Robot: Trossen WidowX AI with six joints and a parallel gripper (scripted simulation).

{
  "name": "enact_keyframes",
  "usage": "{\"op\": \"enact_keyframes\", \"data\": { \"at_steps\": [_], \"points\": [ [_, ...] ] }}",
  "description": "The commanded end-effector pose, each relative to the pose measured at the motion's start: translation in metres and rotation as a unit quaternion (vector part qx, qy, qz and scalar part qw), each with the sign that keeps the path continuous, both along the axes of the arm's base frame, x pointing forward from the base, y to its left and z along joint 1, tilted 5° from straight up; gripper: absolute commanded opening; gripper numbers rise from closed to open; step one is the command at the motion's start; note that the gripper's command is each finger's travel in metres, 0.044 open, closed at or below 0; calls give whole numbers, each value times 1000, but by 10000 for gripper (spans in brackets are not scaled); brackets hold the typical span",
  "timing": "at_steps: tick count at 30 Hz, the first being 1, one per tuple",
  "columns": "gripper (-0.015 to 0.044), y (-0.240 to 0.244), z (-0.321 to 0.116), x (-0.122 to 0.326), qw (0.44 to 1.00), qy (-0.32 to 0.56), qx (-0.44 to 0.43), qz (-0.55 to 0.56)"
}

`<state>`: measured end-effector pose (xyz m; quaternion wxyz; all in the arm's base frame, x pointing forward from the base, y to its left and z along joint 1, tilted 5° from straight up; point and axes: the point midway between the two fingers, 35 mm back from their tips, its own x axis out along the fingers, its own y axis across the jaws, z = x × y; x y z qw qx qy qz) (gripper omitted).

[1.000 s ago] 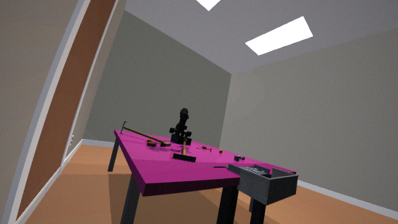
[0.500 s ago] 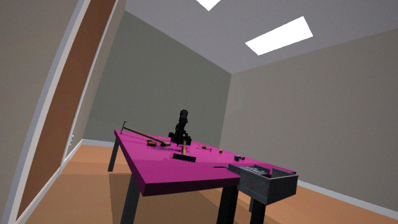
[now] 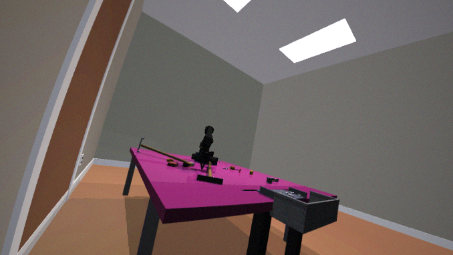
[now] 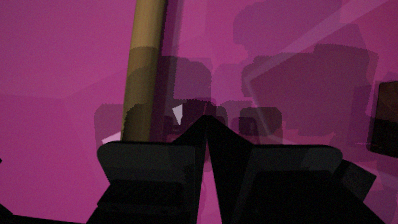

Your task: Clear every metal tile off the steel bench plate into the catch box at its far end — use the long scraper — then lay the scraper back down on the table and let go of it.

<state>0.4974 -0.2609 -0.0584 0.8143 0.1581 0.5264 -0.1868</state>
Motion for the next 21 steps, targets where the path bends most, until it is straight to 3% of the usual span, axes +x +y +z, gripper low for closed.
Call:
{"op": "enact_keyframes", "data": {
  "at_steps": [1, 21],
  "points": [
    [0, 4, -1, 3, 1000, -1, 3, -1],
    [0, 19, 1, 14, 1000, -1, 3, -1]
  ]
}}
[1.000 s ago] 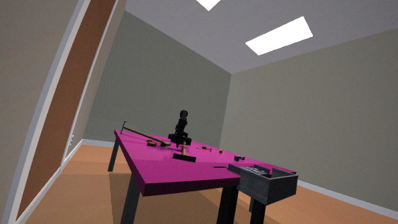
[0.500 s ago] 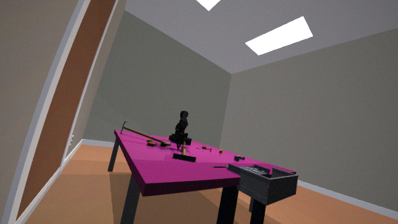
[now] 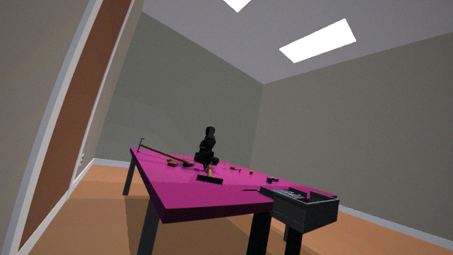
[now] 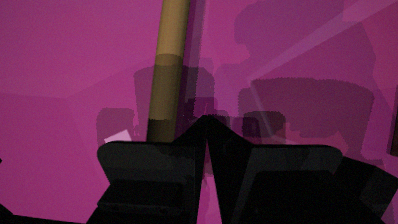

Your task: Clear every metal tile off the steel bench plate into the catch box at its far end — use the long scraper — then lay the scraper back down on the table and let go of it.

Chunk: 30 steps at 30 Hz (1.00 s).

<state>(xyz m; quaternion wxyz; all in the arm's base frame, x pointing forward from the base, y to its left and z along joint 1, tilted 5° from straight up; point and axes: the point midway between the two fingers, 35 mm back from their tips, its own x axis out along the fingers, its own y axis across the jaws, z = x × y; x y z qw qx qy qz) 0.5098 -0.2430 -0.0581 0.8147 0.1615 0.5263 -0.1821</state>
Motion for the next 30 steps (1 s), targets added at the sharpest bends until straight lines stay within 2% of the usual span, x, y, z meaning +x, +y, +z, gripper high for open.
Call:
{"op": "enact_keyframes", "data": {
  "at_steps": [1, 30],
  "points": [
    [0, 2, 1, 3, 1000, 0, -2, -3],
    [0, 26, 3, 19, 1000, 0, -1, -3]
  ]
}}
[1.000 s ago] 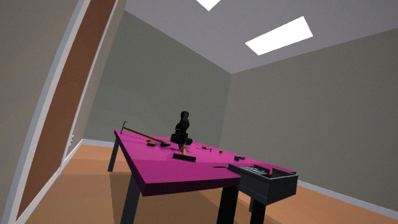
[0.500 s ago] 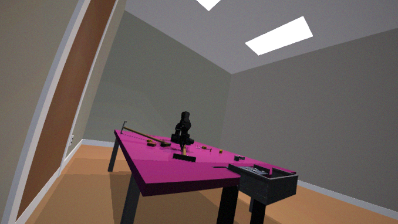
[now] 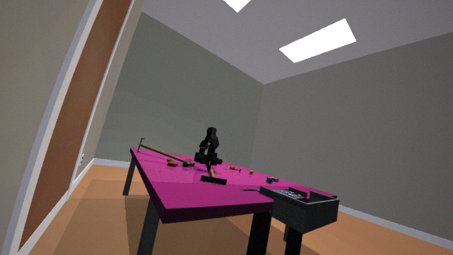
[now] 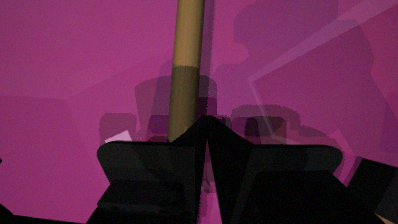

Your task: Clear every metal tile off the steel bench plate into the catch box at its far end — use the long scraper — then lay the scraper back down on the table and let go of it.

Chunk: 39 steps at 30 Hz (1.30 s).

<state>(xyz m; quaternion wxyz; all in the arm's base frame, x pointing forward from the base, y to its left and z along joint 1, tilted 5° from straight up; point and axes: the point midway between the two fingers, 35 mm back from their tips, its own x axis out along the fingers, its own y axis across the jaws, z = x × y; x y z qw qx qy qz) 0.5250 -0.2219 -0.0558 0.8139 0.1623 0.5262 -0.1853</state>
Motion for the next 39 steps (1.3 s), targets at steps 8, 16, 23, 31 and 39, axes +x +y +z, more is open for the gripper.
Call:
{"op": "enact_keyframes", "data": {
  "at_steps": [8, 16, 23, 31, 39],
  "points": [
    [0, 12, 1, 8, 1000, -1, 0, 0],
    [0, 19, 2, 12, 1000, -1, 1, 0],
    [0, 25, 2, 15, 1000, -1, 1, 0],
    [0, 32, 3, 19, 1000, -2, 1, 0],
    [0, 39, 3, 23, 1000, -2, 1, 0]
  ]
}}
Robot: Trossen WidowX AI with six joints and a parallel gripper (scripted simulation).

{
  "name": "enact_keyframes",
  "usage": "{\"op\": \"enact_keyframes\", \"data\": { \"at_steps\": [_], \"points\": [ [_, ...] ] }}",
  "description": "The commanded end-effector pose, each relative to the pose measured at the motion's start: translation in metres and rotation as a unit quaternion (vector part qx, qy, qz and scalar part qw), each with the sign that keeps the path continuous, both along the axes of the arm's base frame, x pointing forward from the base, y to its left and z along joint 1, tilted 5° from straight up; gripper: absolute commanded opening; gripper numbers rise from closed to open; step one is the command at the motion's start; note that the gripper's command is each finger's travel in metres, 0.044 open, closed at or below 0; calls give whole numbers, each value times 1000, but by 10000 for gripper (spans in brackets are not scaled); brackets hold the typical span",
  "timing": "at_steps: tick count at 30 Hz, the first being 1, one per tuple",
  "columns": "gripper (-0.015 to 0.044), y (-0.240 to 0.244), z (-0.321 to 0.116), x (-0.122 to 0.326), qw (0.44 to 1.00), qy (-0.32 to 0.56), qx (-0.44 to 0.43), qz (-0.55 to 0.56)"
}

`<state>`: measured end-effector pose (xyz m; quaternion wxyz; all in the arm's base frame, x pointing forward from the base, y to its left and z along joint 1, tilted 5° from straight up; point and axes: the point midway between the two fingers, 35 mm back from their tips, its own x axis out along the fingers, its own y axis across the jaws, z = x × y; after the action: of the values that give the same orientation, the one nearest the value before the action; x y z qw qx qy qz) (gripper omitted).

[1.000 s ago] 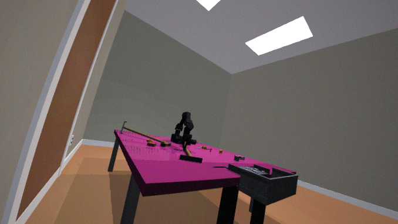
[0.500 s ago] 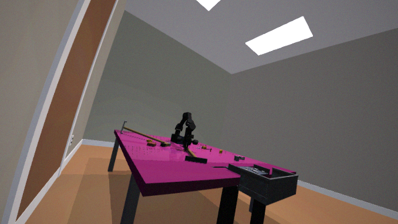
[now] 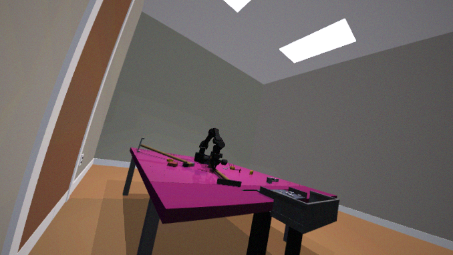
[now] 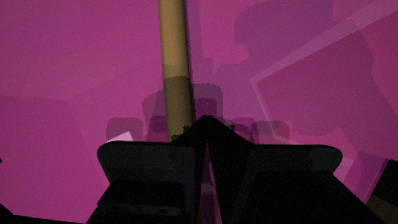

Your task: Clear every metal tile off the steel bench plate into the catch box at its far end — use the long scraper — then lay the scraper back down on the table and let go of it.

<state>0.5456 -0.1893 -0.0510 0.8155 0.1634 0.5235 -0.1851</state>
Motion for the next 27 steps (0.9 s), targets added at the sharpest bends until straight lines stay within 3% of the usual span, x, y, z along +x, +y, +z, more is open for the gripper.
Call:
{"op": "enact_keyframes", "data": {
  "at_steps": [1, 7, 27],
  "points": [
    [0, 7, -1, 3, 1000, 1, 1, 1],
    [0, 4, 3, 3, 1000, 0, 0, 0],
    [0, -2, 79, 1, 1000, 0, 0, 0]
  ]
}}
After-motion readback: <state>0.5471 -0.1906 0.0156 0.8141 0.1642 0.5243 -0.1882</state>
